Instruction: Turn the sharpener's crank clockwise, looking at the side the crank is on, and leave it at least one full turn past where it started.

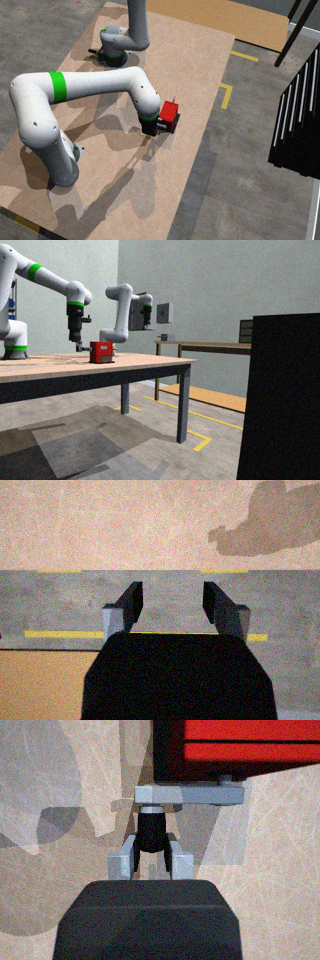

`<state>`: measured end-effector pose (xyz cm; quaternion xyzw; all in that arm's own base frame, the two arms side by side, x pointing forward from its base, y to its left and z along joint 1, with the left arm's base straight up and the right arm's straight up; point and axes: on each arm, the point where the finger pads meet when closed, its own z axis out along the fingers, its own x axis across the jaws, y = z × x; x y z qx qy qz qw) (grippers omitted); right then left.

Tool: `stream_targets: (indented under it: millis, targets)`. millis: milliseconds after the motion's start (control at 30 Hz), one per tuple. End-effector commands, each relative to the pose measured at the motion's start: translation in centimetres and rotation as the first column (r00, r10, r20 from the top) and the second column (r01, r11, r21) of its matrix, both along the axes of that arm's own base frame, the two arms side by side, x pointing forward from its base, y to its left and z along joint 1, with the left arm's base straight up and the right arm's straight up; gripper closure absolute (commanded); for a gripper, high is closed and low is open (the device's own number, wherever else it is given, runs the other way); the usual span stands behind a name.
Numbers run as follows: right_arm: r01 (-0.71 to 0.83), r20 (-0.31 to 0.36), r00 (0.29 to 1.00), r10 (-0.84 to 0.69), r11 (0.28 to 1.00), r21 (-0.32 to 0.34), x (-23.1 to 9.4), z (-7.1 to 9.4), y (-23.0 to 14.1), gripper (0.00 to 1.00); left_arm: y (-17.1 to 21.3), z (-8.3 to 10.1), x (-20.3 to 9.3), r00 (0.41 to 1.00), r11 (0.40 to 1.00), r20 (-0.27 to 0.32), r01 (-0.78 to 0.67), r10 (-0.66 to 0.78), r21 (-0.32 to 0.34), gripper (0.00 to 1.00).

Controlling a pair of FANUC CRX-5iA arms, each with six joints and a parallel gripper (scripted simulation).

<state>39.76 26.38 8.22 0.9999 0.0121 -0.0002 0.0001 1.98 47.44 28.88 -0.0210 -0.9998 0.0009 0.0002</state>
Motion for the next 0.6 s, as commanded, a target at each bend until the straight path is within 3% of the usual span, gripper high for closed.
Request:
stream_targets:
  millis: [0, 567]
  targets:
    - [0.0, 0.002, 1.0, 0.0, 1.0, 0.001, 0.1, 0.3, 0.0, 1.0, 0.0, 0.1, 0.0, 1.0, 1.0, 0.0, 0.0, 0.0, 0.002, 0.0]
    - [0.0, 0.002, 1.0, 0.0, 1.0, 0.001, 0.5, 2.3, 0.0, 1.0, 0.0, 0.1, 0.0, 1.0, 1.0, 0.0, 0.0, 0.0, 0.002, 0.0]
